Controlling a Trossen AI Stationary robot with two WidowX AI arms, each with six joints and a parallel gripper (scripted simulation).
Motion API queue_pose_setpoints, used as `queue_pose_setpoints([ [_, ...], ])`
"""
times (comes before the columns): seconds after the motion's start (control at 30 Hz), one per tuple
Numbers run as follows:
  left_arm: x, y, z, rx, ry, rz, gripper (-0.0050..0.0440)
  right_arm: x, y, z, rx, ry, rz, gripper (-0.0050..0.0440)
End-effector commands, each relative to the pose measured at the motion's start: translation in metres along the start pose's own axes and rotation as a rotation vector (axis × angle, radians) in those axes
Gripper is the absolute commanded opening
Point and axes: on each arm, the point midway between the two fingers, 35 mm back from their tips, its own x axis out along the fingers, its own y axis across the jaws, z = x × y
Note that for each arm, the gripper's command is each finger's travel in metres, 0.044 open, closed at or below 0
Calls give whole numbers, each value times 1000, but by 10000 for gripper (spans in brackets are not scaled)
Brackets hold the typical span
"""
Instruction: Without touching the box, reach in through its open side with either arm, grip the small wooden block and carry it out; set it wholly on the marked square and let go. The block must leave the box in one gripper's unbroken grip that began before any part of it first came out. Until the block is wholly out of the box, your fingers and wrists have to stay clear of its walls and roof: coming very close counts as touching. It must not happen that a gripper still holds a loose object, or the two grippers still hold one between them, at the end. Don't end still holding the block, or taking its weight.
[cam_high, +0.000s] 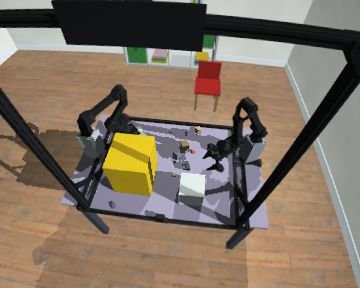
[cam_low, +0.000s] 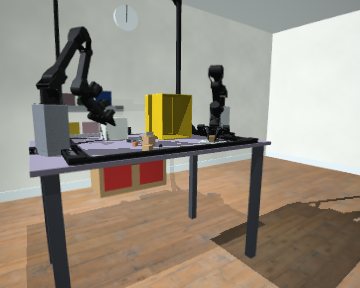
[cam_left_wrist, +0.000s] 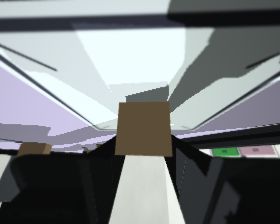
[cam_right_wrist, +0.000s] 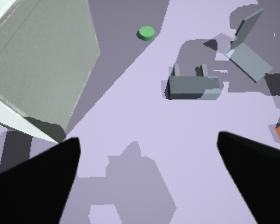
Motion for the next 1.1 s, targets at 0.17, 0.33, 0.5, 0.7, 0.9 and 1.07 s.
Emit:
queue_pose_setpoints([
  [0.17, 0, 0, 0, 0, 0, 0, 264, 0, -1, 0, 5, -1, -6, 400],
  [0.33, 0, 0, 0, 0, 0, 0, 384, 0, -1, 0, 5, -1, -6, 400],
  [0.5, 0, 0, 0, 0, 0, 0, 400, 0, -1, 0, 5, -1, -6, 400],
  [0.7, 0, 0, 0, 0, 0, 0, 400, 0, -1, 0, 5, -1, -6, 400],
  [0.9, -5, 0, -16, 0, 10, 0, 400, 0, -1, 0, 5, -1, -6, 400],
  [1.07, -10, 0, -29, 0, 18, -1, 400, 0, -1, 0, 5, -1, -6, 400],
])
